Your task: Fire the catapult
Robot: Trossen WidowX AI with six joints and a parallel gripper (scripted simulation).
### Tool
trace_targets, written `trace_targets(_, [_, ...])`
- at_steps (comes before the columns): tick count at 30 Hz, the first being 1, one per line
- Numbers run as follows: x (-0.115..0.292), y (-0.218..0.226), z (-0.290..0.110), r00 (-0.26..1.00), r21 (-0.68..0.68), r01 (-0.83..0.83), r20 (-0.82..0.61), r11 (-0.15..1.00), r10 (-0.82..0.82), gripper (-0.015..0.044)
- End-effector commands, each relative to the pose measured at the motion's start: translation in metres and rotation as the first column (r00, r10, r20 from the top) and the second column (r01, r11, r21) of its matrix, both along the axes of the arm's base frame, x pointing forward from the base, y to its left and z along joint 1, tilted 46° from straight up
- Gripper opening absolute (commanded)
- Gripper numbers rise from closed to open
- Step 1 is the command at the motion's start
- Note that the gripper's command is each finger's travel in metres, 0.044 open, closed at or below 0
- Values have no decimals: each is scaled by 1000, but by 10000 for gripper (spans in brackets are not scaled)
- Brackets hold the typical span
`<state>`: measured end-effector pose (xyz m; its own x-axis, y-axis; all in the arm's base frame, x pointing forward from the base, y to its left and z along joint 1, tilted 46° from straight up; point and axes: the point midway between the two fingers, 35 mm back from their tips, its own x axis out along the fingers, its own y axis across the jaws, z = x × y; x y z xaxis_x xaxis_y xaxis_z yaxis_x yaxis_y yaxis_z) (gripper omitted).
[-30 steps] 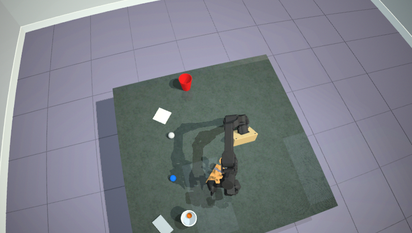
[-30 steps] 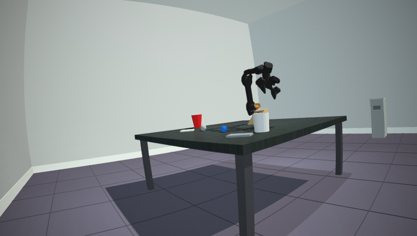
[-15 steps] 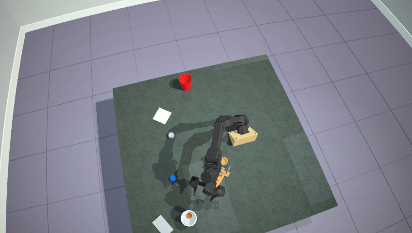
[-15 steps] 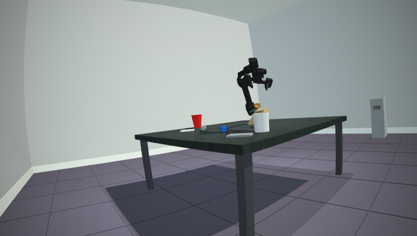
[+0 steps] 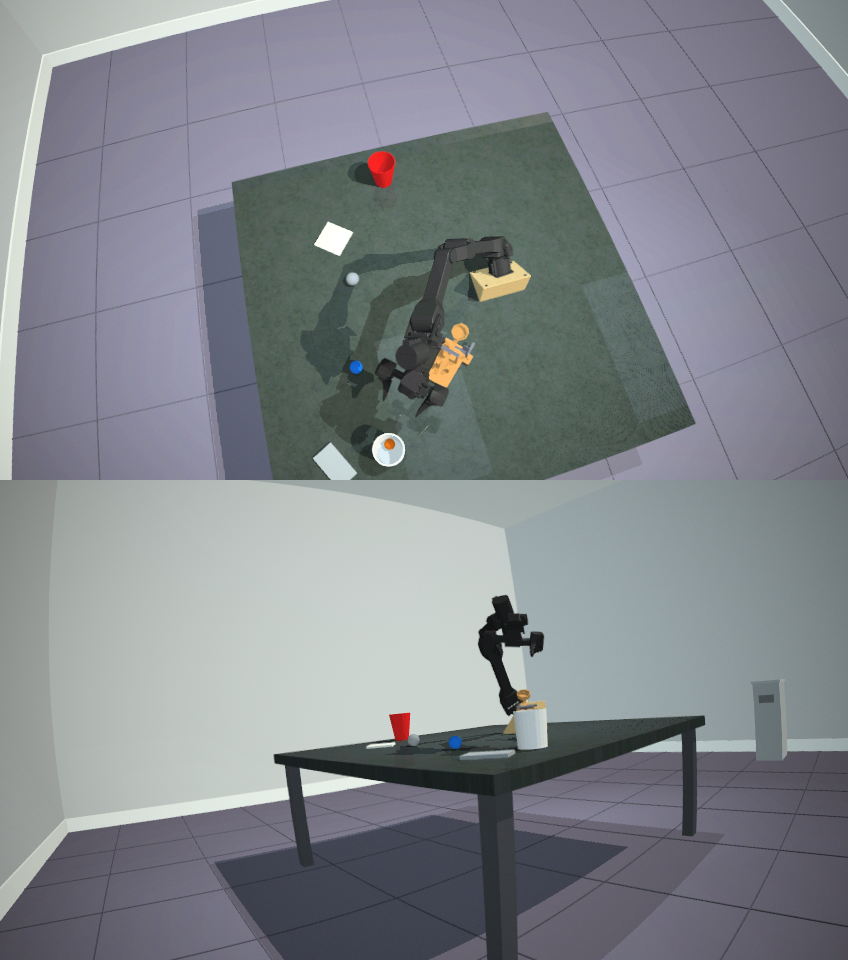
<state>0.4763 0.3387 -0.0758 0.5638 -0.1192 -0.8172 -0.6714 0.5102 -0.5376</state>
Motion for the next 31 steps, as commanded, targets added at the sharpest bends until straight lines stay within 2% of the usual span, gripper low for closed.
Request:
trace_targets(1, [0, 2, 1, 1000, 8, 1, 1, 1000, -1, 440])
trace_targets(12, [-15, -1, 5, 1000, 7, -4, -4, 1000, 4, 440])
trace_targets(31, [-13, -2, 4, 1000, -1, -5, -6, 1000, 5, 440])
